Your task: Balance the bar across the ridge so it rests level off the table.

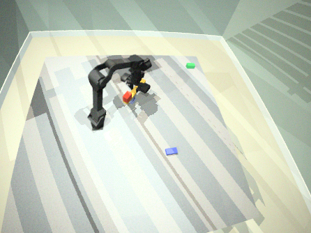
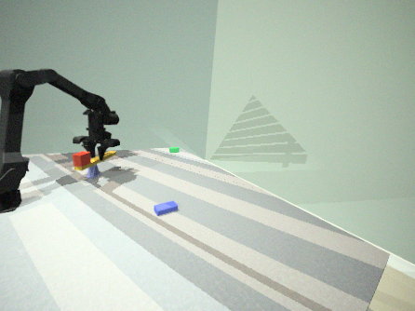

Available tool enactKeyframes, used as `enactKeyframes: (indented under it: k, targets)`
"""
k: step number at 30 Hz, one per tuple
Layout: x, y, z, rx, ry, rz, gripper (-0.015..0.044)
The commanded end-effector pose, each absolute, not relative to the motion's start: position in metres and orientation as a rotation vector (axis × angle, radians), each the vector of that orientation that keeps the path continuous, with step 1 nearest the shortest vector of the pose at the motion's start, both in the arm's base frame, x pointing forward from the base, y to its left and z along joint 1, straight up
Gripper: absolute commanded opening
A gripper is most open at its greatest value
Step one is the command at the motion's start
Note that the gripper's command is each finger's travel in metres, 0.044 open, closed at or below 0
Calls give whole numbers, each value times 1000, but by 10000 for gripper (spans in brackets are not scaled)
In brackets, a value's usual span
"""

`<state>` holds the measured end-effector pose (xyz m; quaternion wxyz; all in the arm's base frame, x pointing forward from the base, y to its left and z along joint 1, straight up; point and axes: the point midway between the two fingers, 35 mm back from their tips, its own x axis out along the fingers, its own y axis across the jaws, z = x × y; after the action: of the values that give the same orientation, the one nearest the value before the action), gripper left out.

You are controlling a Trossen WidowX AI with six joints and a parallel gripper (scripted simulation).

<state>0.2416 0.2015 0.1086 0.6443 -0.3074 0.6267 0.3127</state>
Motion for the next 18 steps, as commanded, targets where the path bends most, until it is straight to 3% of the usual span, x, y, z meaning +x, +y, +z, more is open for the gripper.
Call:
enactKeyframes:
  k: [1, 18]
  targets:
    - [242, 201, 108, -700, 1425, 710, 0]
    - [242, 201, 107, -700, 1425, 710, 0]
